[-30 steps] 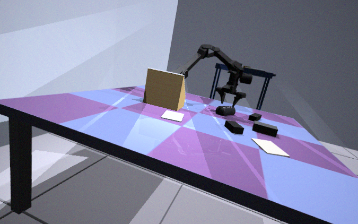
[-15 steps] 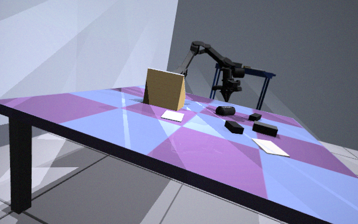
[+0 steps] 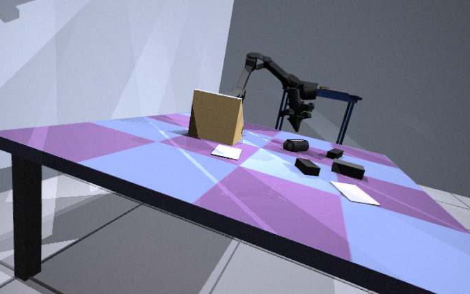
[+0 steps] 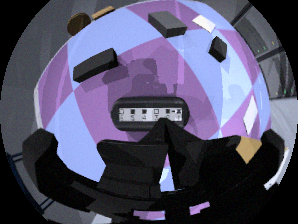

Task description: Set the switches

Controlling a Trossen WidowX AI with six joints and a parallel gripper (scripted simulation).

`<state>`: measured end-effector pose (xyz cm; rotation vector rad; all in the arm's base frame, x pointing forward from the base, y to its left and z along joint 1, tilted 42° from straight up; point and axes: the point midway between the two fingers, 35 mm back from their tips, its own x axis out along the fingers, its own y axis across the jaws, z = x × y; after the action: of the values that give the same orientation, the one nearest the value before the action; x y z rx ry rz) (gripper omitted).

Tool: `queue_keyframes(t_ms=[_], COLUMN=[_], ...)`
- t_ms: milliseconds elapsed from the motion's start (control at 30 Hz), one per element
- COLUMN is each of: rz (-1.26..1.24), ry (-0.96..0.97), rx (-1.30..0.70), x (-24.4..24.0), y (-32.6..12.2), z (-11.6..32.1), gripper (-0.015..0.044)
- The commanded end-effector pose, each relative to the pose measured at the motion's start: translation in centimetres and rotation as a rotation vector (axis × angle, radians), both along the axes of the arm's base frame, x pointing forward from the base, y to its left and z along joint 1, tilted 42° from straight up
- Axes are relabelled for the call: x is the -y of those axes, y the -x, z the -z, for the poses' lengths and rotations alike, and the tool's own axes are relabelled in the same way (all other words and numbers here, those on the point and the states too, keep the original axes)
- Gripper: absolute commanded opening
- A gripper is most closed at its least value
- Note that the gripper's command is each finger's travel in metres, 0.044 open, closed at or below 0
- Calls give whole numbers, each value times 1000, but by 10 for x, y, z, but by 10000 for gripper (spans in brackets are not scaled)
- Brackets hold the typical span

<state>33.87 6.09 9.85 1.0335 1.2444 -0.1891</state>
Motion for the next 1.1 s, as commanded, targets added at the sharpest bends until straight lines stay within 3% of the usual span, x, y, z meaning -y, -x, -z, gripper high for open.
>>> queue_keyframes(t_ms=[0,233,367,600,800,1067], rz=[-5,-5,105,641,1067,1081], ry=[11,11,-73,-404,-572,-576], rx=[4,4,-90,-582,-1000,-1014], x=[1,1,-3,-20,-31,-31], y=[1,1,-6,-36,-57,-58], z=[1,1,-2,-18,-29,-29], gripper=[0,0,105,289,440,440])
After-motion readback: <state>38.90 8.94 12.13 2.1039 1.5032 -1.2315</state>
